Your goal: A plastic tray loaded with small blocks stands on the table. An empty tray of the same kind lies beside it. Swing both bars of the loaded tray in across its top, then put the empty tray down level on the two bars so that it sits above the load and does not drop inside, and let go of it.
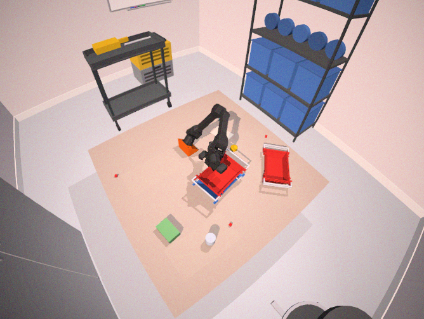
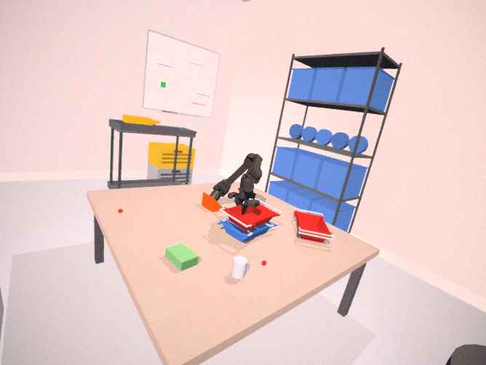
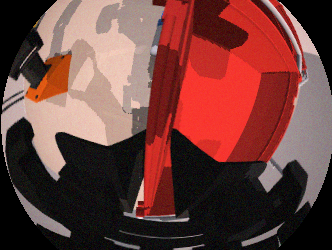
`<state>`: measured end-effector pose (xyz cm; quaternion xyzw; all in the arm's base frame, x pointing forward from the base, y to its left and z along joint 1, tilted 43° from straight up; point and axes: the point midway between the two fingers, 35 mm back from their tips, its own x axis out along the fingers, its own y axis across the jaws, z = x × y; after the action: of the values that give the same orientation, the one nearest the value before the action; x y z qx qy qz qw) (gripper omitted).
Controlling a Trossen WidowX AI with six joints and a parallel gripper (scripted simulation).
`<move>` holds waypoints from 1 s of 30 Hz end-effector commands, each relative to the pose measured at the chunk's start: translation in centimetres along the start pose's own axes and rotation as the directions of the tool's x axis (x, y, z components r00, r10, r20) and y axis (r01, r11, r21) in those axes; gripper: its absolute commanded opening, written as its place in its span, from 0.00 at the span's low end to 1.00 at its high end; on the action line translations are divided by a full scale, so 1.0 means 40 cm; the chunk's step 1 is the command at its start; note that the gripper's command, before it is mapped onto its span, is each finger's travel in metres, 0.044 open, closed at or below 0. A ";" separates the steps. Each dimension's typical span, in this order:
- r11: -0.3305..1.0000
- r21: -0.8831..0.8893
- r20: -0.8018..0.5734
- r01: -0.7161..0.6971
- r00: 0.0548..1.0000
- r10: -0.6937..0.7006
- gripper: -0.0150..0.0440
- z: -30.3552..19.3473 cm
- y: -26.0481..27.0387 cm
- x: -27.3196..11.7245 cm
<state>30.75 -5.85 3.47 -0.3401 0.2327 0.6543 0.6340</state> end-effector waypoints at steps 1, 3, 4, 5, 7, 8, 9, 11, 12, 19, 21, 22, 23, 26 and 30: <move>0.999 0.023 0.001 -0.041 0.999 0.041 0.25 -0.005 0.019 0.019; 0.999 0.023 0.001 -0.041 0.999 0.041 0.25 -0.005 0.019 0.019; 0.999 0.023 0.001 -0.041 0.999 0.041 0.25 -0.005 0.019 0.019; 0.999 0.023 0.001 -0.041 0.999 0.041 0.25 -0.005 0.019 0.019; 1.000 0.005 0.000 -0.009 1.000 0.009 0.25 -0.001 0.004 0.005; 1.000 0.012 0.000 -0.020 1.000 0.020 0.25 -0.002 0.009 0.010; 0.999 0.020 0.001 -0.034 0.999 0.034 0.25 -0.004 0.016 0.016; 0.999 0.023 0.001 -0.041 0.999 0.041 0.25 -0.005 0.019 0.019; 0.999 0.023 0.001 -0.041 0.999 0.041 0.25 -0.005 0.019 0.019; 0.999 0.023 0.001 -0.041 0.999 0.041 0.35 -0.005 0.019 0.019; 0.999 0.023 0.001 -0.041 0.999 0.041 0.40 -0.005 0.019 0.019; 0.999 0.023 0.001 -0.041 0.999 0.041 0.43 -0.005 0.019 0.019; 0.999 0.023 0.001 -0.041 0.999 0.041 0.45 -0.005 0.019 0.019; 0.999 0.023 0.001 -0.041 0.999 0.041 0.53 -0.005 0.019 0.019; 0.999 0.023 0.001 -0.041 0.999 0.041 0.63 -0.005 0.019 0.019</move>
<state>30.20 -5.57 2.74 -0.3303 0.2438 0.6635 0.6255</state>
